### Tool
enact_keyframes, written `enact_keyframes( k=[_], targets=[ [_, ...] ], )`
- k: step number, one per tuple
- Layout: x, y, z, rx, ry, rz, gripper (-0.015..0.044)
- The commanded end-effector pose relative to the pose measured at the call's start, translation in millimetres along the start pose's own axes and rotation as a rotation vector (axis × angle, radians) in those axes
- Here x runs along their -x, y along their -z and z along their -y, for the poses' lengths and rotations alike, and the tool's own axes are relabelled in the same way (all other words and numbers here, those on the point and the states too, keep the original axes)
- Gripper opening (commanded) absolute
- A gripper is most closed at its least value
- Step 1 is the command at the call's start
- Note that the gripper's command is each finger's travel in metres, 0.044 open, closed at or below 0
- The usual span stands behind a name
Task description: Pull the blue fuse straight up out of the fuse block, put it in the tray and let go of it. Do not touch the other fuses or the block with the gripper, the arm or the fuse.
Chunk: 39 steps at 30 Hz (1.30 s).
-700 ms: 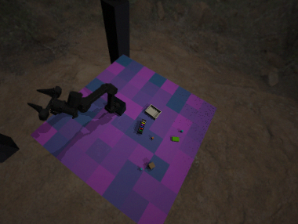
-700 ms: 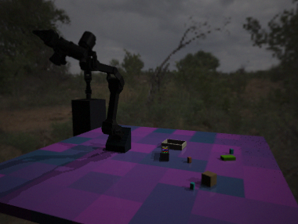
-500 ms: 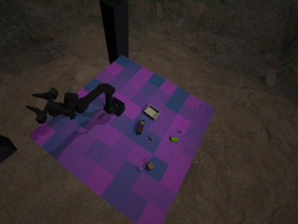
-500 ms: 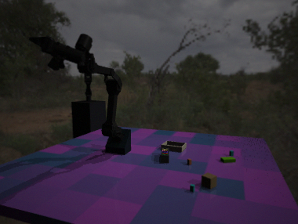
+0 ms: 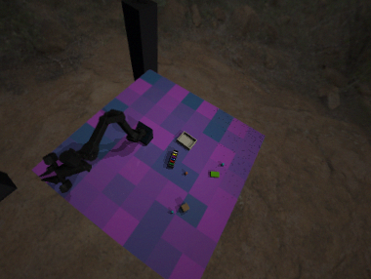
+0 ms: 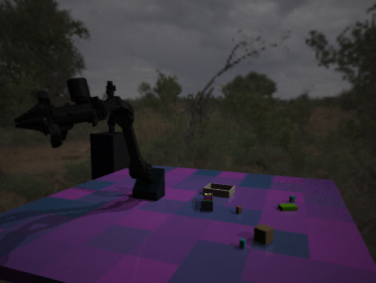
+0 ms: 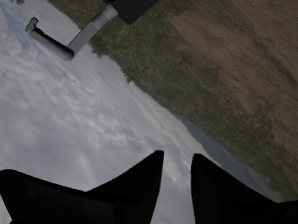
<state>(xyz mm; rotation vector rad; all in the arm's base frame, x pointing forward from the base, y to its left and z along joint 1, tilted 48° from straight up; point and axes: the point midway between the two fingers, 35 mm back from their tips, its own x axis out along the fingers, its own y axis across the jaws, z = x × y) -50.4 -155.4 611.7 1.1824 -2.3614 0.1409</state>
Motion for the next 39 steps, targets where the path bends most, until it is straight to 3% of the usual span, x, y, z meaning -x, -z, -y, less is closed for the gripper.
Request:
enact_keyframes(
  k=[1, 10, 21, 31, 39],
  targets=[
    [1.7, -16.4, 71.7, 0.240, 0.198, 0.018, 0.0070],
    [58.8, -49.9, 215.8, 0.774, 0.633, -0.103, 0.0070],
    [201.2, -96.6, 334.5, 1.394, 1.079, -0.503, 0.0070],
    [362.4, -149.0, 364.7, 1.936, 1.313, -1.163, 0.0070],
    [482.5, -202.3, 332.4, 2.319, 1.248, -1.936, 0.0070]
  ],
)
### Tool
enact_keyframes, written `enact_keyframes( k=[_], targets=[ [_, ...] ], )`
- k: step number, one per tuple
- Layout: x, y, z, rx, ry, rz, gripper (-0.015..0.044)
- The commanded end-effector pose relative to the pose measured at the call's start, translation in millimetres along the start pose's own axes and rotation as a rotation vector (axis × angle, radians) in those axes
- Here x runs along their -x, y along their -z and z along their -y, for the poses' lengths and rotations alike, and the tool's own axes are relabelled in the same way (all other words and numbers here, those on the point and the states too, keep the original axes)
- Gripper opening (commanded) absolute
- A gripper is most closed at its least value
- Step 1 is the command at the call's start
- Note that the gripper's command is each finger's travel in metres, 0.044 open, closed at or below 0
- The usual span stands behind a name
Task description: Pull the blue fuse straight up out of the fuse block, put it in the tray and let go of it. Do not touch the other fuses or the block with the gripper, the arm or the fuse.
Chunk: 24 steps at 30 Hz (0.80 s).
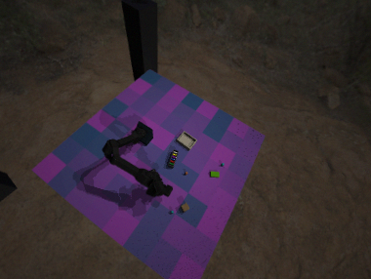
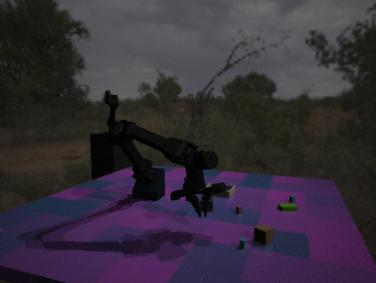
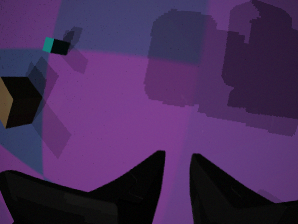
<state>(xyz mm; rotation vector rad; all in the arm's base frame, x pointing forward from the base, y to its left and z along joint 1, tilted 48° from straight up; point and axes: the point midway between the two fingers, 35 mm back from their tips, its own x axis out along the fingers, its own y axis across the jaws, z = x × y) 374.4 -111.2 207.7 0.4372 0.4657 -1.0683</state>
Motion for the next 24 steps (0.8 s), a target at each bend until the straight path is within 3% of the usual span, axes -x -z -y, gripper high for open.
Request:
enact_keyframes(
  k=[1, 9, 13, 24],
  targets=[
    [8.3, 70.1, -12.1, 0.408, 0.005, -0.106, 0.0070],
    [43.2, 197.0, 2.3, 1.317, 0.013, -0.258, 0.0070],
    [59.5, 235.5, 17.9, 1.739, 0.045, -0.311, 0.0070],
    [60.5, 238.8, 18.0, 1.763, 0.047, -0.314, 0.0070]
  ],
)
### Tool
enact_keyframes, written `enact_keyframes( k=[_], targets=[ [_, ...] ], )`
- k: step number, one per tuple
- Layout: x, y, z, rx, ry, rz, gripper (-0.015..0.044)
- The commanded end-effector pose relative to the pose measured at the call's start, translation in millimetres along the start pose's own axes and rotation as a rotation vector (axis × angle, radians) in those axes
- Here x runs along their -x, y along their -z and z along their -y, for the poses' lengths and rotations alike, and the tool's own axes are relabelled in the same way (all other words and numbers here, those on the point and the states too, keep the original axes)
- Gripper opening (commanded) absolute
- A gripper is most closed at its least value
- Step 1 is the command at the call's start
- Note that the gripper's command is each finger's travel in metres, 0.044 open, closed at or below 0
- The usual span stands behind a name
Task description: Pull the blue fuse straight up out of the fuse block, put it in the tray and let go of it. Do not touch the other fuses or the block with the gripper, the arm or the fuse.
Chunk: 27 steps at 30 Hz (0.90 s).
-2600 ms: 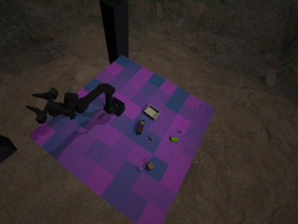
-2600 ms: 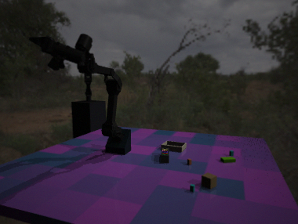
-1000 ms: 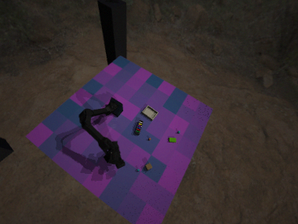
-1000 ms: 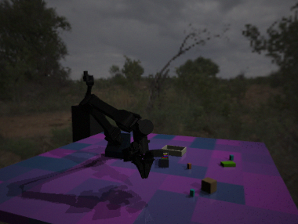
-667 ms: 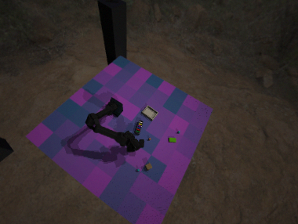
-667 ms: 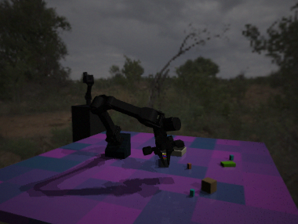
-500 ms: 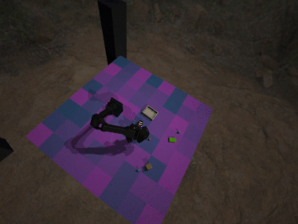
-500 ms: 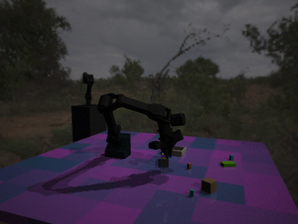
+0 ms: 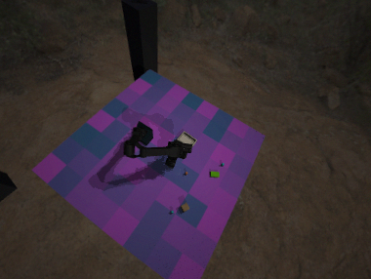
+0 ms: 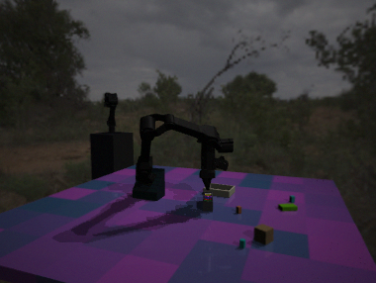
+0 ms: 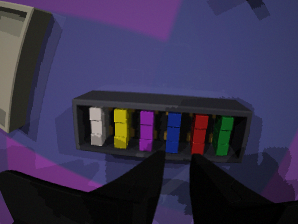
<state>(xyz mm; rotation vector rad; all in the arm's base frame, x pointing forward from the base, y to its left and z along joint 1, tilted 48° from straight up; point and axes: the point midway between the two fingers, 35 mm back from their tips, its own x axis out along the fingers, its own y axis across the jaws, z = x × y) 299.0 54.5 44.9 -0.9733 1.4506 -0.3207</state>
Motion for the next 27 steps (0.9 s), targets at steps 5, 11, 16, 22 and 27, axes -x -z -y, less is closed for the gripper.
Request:
enact_keyframes(
  k=[5, 11, 16, 22, 27],
  targets=[
    [-1.7, -0.3, -2.7, 0.023, 0.001, -0.003, 0.0070],
    [-7.5, -0.6, -2.5, 0.023, 0.001, -0.003, 0.0070],
    [-12.4, -0.9, -2.4, 0.023, 0.001, -0.003, 0.0070],
    [-18.3, -0.9, -2.2, 0.023, 0.001, -0.003, 0.0070],
    [-23.1, -0.9, -2.1, 0.022, 0.001, -0.003, 0.0070]
  ],
)
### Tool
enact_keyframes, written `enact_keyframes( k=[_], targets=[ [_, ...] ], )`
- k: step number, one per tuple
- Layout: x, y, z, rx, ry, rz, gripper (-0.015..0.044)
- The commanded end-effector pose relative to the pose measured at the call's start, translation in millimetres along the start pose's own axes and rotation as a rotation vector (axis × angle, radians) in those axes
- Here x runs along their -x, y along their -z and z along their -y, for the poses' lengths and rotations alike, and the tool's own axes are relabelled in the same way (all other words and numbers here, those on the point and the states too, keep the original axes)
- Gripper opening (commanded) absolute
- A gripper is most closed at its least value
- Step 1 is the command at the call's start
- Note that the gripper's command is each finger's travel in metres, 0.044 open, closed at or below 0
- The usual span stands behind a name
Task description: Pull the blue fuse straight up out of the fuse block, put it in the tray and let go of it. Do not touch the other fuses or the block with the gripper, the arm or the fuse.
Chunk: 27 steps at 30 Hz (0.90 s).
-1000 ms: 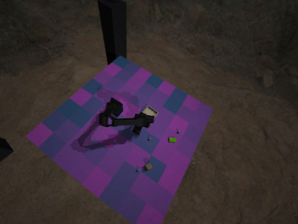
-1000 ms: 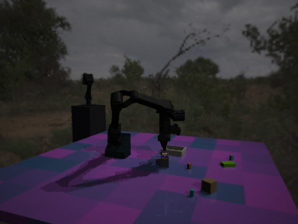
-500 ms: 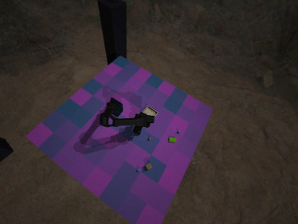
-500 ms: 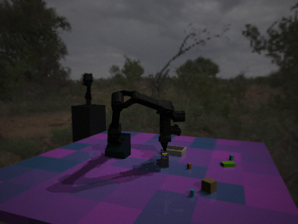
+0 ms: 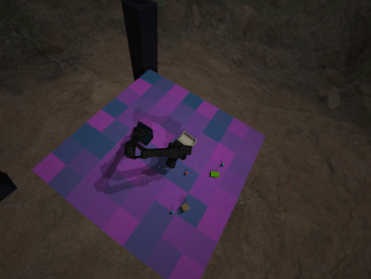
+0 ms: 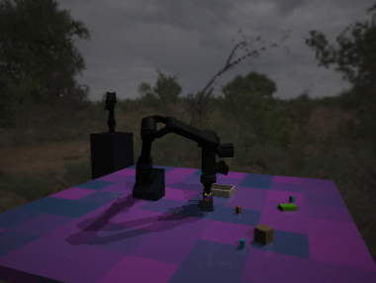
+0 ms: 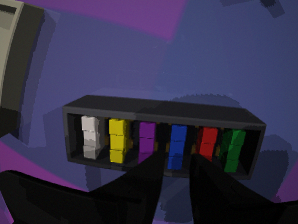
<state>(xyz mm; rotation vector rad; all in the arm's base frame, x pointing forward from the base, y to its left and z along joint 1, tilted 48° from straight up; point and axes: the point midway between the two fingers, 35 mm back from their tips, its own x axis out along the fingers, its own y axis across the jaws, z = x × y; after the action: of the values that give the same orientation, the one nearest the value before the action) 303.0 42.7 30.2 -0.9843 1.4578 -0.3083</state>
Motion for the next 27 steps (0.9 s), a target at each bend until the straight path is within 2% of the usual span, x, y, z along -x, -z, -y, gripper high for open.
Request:
enact_keyframes(
  k=[1, 27],
  targets=[
    [-5.0, 1.0, -0.2, 0.006, 0.004, -0.002, 0.0070],
    [-20.7, 1.5, 0.0, 0.006, 0.005, -0.002, 0.0070]
  ],
)
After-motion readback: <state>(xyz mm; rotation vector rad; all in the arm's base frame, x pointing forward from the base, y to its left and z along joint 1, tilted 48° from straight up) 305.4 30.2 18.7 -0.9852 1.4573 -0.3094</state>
